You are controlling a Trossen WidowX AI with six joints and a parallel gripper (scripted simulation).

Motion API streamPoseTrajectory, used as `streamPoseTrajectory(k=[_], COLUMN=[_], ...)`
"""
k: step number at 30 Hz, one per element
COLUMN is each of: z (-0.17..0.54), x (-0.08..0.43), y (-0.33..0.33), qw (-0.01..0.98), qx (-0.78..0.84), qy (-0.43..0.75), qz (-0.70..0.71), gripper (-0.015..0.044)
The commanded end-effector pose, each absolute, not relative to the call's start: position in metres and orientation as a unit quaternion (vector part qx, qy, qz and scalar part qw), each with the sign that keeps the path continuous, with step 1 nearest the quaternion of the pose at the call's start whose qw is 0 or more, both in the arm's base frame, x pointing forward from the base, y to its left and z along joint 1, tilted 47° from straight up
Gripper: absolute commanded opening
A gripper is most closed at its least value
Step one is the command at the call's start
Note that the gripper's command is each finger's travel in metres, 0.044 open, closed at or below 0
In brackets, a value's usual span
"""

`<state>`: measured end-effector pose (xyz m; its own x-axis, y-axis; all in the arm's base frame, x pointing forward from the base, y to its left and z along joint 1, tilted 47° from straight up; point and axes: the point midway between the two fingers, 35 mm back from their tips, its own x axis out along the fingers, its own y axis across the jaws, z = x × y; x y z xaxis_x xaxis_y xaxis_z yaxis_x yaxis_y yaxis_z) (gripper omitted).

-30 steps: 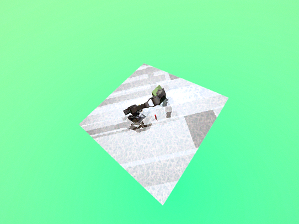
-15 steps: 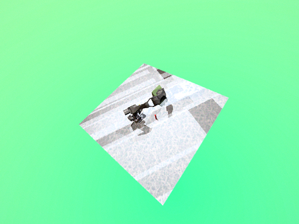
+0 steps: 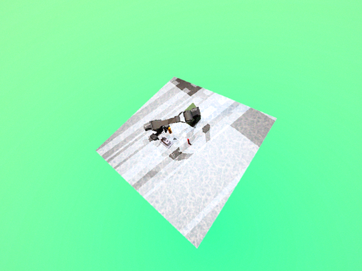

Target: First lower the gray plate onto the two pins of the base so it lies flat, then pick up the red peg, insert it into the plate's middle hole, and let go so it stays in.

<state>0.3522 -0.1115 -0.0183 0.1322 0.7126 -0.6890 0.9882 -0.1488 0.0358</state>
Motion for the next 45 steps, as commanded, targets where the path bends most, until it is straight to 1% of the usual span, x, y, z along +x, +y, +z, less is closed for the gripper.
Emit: streamPoseTrajectory(k=[1, 5, 9, 15, 22, 25, 29, 32, 45], z=[-0.008, 0.0, 0.04, 0.088, 0.121, 0.123, 0.121, 0.104, 0.09], x=[0.348, 0.347, 0.332, 0.297, 0.247, 0.238, 0.239, 0.241, 0.243], y=[-0.12, -0.115, -0.082, -0.031, 0.021, 0.025, 0.027, 0.045, 0.06], qw=[0.255, 0.261, 0.298, 0.352, 0.404, 0.408, 0.408, 0.408, 0.408], qx=[0.703, 0.701, 0.686, 0.66, 0.628, 0.625, 0.625, 0.625, 0.625], qy=[0.606, 0.609, 0.621, 0.639, 0.653, 0.654, 0.654, 0.654, 0.654], qz=[-0.27, -0.265, -0.234, -0.183, -0.125, -0.12, -0.12, -0.119, -0.119], gripper=[0.044, 0.044, 0.044, 0.044, 0.044, 0.044, 0.044, 0.044, 0.044])
